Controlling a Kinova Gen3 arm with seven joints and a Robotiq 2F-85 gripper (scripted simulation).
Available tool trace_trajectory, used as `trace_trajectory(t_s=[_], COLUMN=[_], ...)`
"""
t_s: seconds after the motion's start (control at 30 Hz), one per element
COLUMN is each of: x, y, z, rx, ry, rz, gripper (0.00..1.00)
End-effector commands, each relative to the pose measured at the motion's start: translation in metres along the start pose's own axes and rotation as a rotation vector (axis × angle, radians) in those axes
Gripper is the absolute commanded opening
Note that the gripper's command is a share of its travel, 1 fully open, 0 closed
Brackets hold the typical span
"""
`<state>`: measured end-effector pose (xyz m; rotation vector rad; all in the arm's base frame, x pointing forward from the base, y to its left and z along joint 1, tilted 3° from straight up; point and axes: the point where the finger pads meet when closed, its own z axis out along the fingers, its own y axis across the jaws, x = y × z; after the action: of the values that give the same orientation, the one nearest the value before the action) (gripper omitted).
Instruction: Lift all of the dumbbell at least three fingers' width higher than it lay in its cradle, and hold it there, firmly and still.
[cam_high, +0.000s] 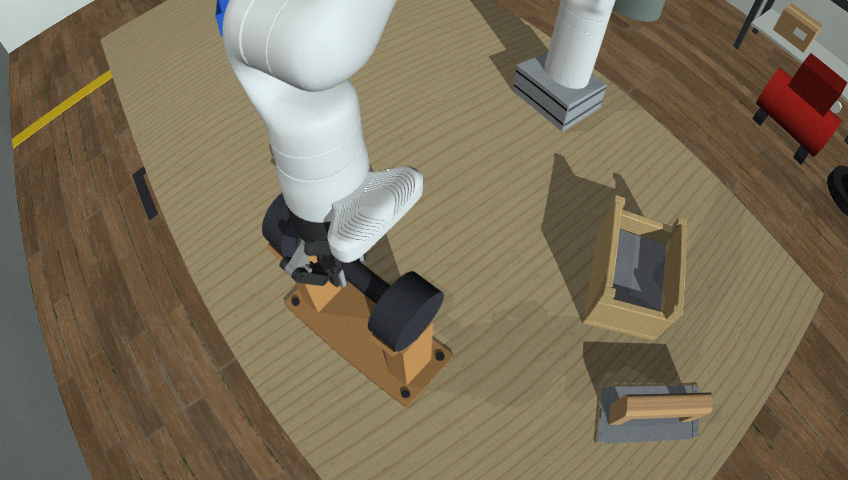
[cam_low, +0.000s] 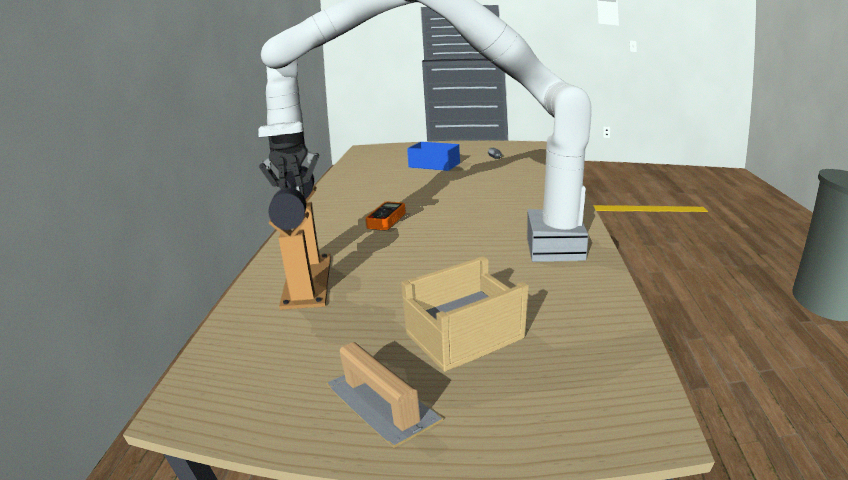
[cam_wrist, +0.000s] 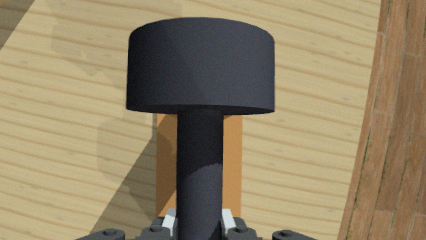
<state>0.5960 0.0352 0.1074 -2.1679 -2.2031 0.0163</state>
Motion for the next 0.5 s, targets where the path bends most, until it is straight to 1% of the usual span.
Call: trace_trajectory(t_s=[0.0, 0.47], x=[0.000, 0.000], y=[-0.001, -0.001], z=[-0.001, -0.012], rx=[0.001, 0.001], ry=[0.000, 0.000], rz=[0.000, 0.000], gripper=[0.10, 0.10])
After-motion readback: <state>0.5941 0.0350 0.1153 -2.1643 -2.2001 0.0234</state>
